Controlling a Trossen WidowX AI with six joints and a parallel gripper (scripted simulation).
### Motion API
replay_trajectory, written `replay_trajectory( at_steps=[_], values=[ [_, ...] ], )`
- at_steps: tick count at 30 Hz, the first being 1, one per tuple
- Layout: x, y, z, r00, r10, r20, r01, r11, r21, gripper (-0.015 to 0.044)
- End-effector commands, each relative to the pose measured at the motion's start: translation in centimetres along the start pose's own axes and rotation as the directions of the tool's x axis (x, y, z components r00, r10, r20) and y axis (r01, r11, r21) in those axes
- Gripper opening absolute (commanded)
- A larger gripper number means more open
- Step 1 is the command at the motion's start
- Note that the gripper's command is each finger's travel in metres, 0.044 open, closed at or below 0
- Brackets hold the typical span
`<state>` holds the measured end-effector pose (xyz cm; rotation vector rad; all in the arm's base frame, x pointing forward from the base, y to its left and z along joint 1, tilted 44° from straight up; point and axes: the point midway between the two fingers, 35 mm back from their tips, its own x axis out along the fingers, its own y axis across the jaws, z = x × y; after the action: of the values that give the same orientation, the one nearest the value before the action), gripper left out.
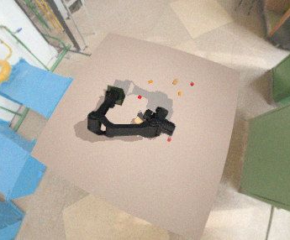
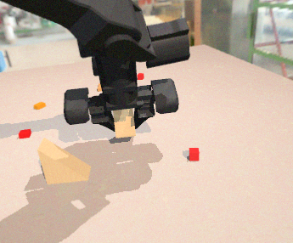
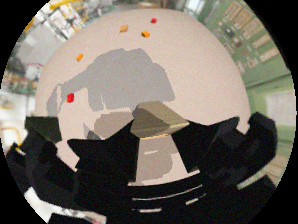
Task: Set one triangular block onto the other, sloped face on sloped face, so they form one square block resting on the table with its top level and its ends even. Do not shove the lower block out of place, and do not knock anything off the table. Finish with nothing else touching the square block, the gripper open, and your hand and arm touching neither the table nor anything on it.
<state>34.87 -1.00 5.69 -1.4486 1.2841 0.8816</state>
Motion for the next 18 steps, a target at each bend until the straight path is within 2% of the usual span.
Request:
replay_trajectory(
  at_steps=[1,9,18],
  values=[
    [0.1,0.1,0.7,0.995,0.005,-0.099,-0.005,1.0,0.0,0.0],
    [0.1,0.1,2.3,0.954,0.006,-0.301,-0.006,1.0,0.001,0.0],
    [0.5,0.1,4.1,0.857,0.006,-0.515,-0.006,1.0,0.001,0.0]
  ],
)
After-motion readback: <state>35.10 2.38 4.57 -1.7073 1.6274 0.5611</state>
